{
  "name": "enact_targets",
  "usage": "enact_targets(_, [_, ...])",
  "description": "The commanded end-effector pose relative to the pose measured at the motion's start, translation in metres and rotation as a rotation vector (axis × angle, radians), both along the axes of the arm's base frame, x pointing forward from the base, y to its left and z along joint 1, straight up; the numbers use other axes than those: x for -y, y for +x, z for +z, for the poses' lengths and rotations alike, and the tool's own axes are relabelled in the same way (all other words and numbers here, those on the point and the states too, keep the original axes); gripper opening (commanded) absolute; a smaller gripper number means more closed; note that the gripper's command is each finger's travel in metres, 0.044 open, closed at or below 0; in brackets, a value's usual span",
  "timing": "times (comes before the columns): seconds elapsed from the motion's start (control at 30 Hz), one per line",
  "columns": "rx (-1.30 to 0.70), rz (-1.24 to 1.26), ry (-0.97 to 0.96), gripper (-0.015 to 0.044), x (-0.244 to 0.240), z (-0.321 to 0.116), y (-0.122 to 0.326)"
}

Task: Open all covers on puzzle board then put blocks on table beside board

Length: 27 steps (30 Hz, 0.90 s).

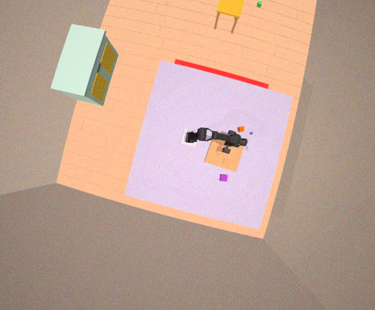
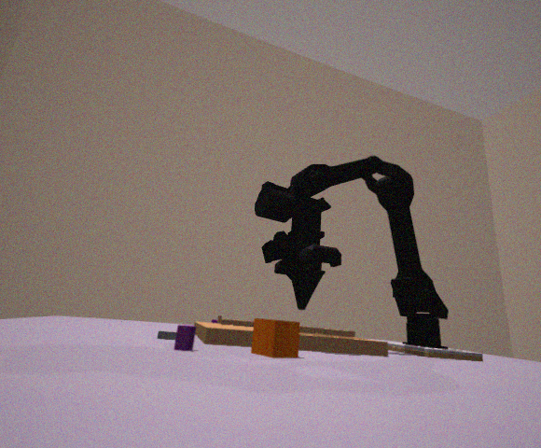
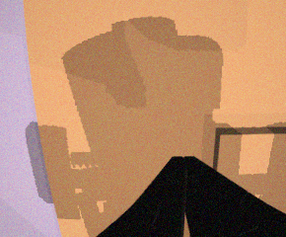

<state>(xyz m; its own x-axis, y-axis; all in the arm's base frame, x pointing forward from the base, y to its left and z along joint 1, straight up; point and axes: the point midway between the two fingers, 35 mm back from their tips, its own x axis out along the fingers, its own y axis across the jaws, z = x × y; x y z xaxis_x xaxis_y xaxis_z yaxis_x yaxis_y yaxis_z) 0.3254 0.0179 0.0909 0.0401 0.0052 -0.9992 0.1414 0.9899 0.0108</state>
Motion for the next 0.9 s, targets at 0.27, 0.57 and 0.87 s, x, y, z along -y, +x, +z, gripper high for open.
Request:
enact_targets(0.27, [-0.006, -0.003, -0.004, 0.0, 0.001, -0.015, -0.001])
enact_targets(0.57, [-0.006, -0.003, -0.004, 0.0, 0.001, -0.024, -0.001])
enact_targets(0.87, [-0.006, -0.003, -0.004, 0.0, 0.001, -0.033, -0.002])
